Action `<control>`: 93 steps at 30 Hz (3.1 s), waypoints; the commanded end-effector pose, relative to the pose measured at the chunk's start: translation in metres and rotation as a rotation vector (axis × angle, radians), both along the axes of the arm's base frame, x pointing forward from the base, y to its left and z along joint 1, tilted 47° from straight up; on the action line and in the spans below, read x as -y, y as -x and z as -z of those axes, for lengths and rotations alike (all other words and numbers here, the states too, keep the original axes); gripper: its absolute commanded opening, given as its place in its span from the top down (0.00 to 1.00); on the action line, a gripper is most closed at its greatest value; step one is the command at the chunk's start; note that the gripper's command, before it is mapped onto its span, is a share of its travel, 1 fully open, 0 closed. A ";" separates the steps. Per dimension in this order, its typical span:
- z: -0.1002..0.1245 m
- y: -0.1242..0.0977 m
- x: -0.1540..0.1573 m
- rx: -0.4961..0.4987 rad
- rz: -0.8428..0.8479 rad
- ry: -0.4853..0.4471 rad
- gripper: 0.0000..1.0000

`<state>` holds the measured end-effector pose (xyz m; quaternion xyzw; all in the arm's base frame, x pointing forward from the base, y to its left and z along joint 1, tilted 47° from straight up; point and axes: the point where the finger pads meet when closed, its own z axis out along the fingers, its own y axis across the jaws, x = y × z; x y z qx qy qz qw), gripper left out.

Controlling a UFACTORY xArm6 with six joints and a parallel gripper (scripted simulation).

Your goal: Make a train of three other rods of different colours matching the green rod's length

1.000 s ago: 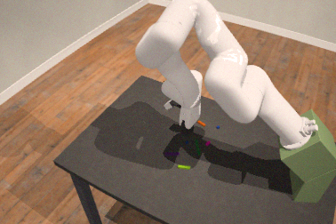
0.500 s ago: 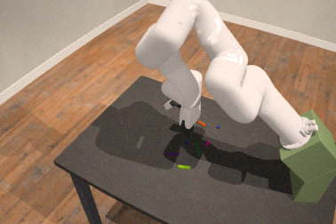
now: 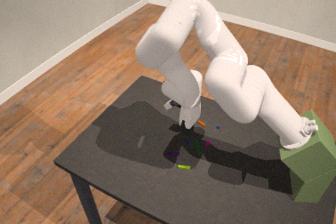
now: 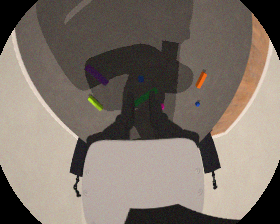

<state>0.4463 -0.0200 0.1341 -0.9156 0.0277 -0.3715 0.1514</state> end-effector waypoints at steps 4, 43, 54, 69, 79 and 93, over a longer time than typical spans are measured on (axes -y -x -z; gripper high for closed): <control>0.000 -0.001 0.000 0.001 0.001 0.000 0.76; 0.028 -0.030 -0.011 0.001 0.000 0.000 0.76; 0.033 -0.036 -0.013 0.001 0.000 0.000 0.76; 0.034 -0.036 -0.013 0.001 0.000 0.000 0.76; 0.034 -0.036 -0.013 0.001 0.000 0.000 0.76; 0.034 -0.036 -0.013 0.001 0.000 0.000 0.76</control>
